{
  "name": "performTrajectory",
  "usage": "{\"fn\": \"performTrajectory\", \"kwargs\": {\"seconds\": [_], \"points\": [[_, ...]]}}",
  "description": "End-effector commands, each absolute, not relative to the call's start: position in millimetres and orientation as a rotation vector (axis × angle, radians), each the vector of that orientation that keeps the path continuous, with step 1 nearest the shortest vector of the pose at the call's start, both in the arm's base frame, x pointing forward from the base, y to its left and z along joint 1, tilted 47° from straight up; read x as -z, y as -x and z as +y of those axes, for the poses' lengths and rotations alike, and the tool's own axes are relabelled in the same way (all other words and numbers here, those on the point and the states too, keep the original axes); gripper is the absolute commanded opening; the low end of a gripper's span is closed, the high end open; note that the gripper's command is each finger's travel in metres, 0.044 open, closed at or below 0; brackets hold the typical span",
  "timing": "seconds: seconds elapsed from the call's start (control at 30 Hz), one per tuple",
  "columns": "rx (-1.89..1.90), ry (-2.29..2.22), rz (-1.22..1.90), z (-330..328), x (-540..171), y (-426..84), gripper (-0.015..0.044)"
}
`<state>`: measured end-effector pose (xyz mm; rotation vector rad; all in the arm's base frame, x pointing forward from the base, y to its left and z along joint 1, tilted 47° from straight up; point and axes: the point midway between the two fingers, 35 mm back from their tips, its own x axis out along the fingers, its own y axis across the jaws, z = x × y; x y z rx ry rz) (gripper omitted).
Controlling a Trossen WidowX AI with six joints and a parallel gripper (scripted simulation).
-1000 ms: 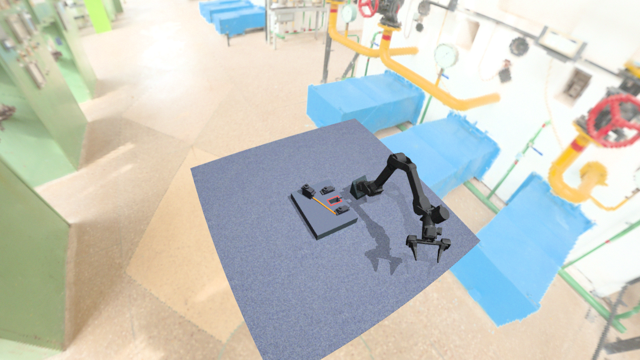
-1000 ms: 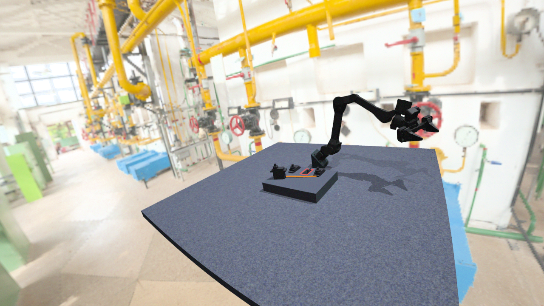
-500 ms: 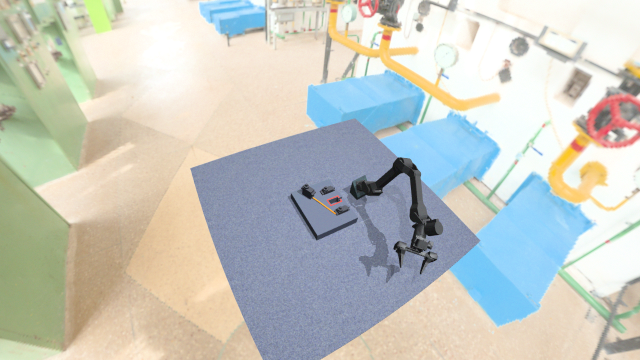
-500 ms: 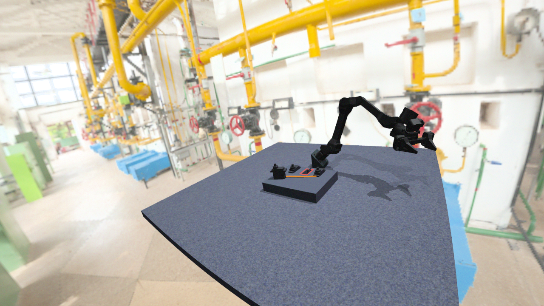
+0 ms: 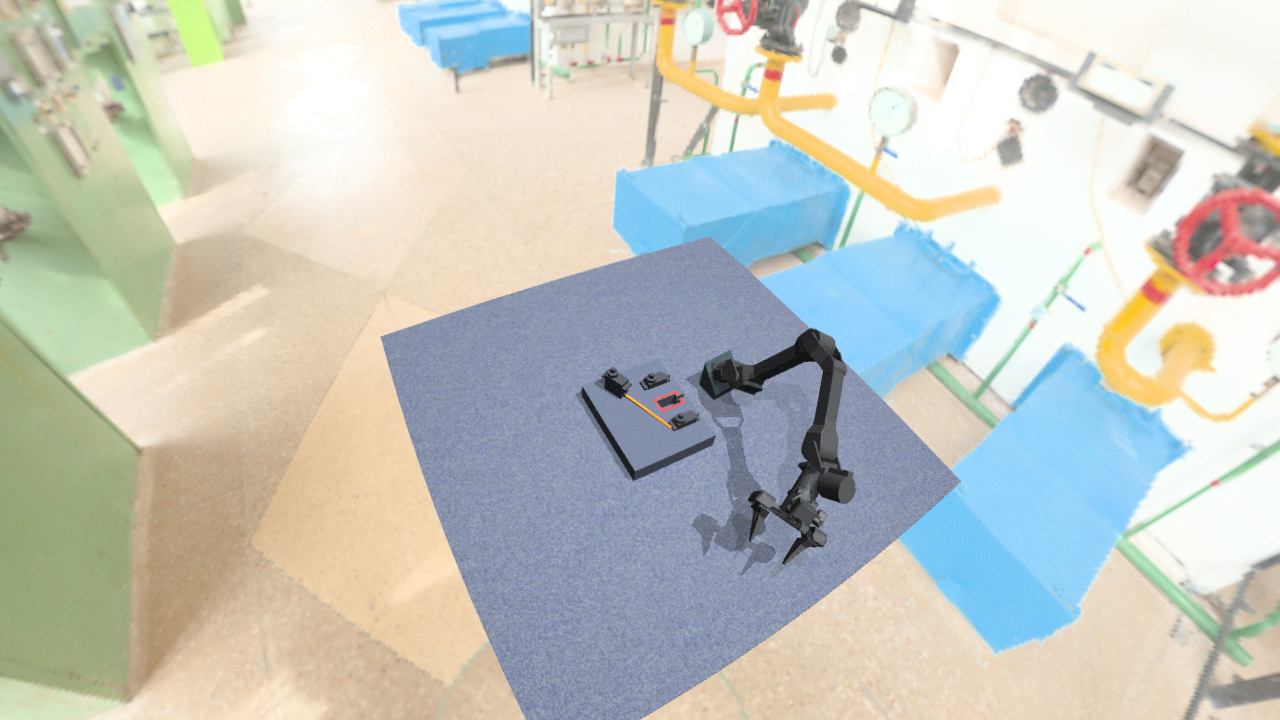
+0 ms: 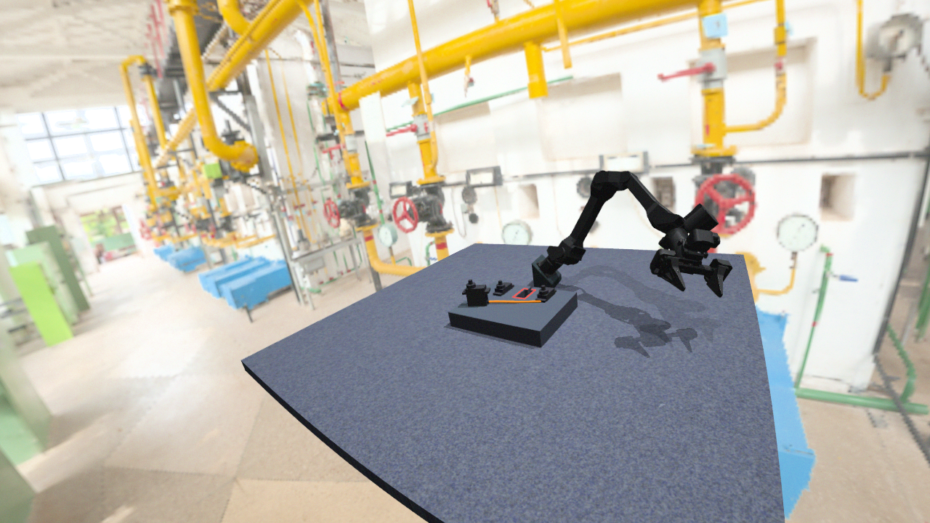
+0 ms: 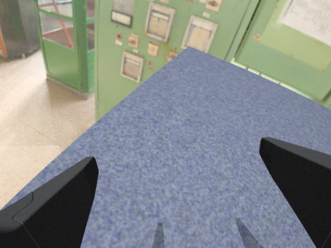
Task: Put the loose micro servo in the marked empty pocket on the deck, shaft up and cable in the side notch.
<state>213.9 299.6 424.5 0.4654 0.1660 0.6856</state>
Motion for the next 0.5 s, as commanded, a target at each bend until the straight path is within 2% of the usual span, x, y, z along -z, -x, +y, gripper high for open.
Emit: {"fn": "performTrajectory", "kwargs": {"seconds": [0.0,0.47], "points": [[-0.639,-0.397,0.225,301,-401,-238,0.044],[-0.458,-0.239,0.46,272,-319,-317,0.044]]}}
